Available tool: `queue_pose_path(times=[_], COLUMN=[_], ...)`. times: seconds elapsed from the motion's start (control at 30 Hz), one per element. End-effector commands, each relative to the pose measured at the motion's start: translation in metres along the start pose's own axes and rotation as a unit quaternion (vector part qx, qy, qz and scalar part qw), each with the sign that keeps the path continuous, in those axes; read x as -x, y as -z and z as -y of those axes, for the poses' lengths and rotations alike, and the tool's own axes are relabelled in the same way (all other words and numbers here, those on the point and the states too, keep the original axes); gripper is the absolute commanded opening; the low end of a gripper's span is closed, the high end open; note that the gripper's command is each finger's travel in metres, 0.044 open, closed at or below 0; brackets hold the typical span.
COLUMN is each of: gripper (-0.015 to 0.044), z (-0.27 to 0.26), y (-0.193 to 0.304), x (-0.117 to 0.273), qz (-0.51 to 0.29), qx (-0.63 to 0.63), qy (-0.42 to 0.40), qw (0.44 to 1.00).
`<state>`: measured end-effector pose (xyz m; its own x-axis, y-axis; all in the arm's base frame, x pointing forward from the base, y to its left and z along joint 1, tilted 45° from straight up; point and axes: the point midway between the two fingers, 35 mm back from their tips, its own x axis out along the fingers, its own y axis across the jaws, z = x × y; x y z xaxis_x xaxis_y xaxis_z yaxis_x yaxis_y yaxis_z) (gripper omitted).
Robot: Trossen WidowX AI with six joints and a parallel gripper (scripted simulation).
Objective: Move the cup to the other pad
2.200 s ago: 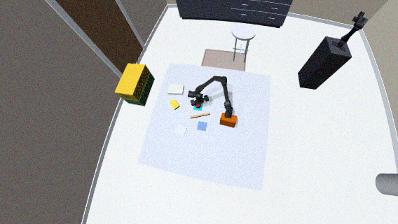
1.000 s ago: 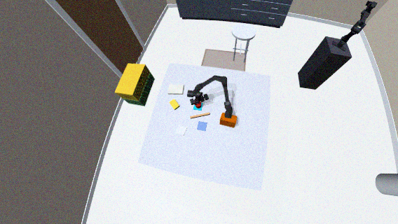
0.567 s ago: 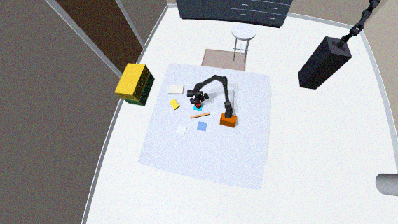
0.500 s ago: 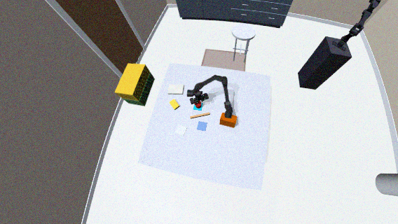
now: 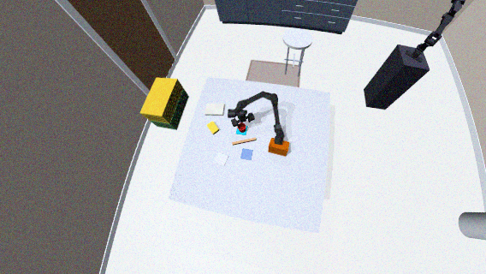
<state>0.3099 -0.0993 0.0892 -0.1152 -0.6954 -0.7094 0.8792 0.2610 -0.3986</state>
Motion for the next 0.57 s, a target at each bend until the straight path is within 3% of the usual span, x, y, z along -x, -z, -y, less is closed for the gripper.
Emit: queue_pose_path(times=[0.0,0.23,0.53], gripper=[0.044,0.044,0.044], z=[-0.001,-0.001,-0.002], y=[0.0,0.0,-0.001], x=[0.017,0.042,0.04], qz=[-0.002,-0.002,0.001], qx=[-0.004,-0.006,-0.002], qy=[-0.003,-0.003,-0.004], qw=[1.0,1.0,1.0])
